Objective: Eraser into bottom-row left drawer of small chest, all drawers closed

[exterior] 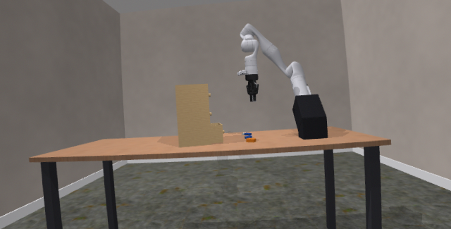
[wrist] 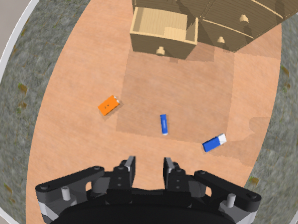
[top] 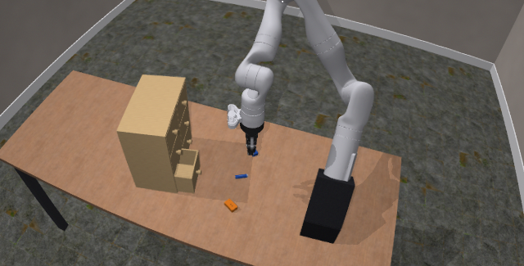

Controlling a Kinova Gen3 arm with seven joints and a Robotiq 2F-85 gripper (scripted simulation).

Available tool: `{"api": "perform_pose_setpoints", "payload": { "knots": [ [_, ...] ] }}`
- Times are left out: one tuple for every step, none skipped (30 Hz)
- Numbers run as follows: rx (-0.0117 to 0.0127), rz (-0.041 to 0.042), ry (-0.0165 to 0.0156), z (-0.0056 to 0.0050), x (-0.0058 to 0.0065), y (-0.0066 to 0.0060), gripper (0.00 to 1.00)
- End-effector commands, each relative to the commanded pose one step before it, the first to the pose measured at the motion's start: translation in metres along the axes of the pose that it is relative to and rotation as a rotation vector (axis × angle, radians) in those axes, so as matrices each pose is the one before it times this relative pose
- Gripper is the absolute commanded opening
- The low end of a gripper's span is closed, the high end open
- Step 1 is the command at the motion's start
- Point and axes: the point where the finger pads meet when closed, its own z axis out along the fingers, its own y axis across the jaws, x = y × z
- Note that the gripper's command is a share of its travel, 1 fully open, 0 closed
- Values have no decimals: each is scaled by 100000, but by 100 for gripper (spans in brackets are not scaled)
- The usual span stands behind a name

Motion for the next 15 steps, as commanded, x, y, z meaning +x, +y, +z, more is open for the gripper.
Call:
{"api": "perform_pose_setpoints", "payload": {
  "knots": [
    [1690, 4212, 63, -161, -118, 145, 33],
    [283, 689, 6, -24, -18, -1, 33],
    [266, 648, 5, -23, -17, -1, 33],
    [249, 607, 4, -21, -16, -1, 33],
    [0, 0, 0, 0, 0, 0, 33],
    [0, 0, 0, 0, 0, 0, 33],
    [232, 567, 3, -20, -15, -1, 33],
    [213, 520, 6, -18, -14, -1, 33],
    [198, 482, 6, -17, -13, -1, 33],
    [182, 445, 5, -15, -12, 0, 33],
    [168, 409, 4, -14, -11, 0, 33],
    [154, 375, 4, -13, -10, 0, 33],
    [140, 341, 3, -12, -9, 0, 33],
    [127, 309, 3, -11, -8, 0, 33],
    [114, 277, 2, -10, -7, 0, 33]
  ]
}}
